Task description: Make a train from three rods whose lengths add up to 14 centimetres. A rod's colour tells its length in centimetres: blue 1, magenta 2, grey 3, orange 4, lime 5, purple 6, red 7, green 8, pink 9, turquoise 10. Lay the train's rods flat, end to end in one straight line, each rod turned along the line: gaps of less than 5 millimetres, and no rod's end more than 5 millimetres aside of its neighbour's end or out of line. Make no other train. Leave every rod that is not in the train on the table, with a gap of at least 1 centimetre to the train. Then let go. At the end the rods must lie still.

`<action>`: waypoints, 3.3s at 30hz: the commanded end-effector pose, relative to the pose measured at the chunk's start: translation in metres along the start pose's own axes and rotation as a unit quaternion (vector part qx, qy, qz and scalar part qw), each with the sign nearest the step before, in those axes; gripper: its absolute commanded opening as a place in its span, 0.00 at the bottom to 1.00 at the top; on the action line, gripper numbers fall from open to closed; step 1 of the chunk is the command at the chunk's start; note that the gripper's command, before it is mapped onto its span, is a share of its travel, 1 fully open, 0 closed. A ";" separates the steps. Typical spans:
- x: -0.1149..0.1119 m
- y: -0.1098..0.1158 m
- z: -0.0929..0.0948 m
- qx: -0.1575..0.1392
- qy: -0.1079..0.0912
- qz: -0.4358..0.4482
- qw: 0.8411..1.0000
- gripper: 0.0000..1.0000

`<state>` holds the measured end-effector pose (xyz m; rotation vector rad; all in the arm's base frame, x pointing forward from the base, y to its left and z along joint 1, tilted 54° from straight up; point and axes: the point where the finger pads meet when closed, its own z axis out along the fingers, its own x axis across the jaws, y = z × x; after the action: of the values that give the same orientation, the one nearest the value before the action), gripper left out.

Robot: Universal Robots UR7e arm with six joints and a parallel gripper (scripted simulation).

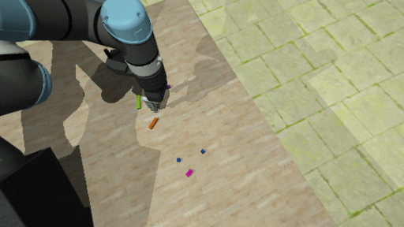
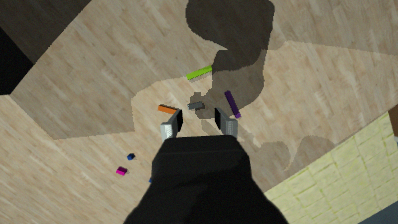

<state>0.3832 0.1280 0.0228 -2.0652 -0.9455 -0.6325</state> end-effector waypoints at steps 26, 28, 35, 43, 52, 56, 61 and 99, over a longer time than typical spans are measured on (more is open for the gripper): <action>-0.002 -0.004 0.000 0.000 0.000 -0.304 0.953 1.00; -0.002 -0.004 0.000 0.000 0.000 -0.309 0.951 1.00; -0.002 -0.004 0.000 0.000 0.000 -0.313 0.950 1.00; -0.002 -0.004 0.000 0.000 0.000 -0.313 0.950 1.00; -0.002 -0.004 0.000 0.000 0.000 -0.313 0.950 1.00; -0.002 -0.004 0.000 0.000 0.000 -0.313 0.950 1.00; -0.002 -0.004 0.000 0.000 0.000 -0.313 0.950 1.00; -0.002 -0.004 0.000 0.000 0.000 -0.313 0.950 1.00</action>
<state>0.3784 0.1297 0.0232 -1.7450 -1.6189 -0.9500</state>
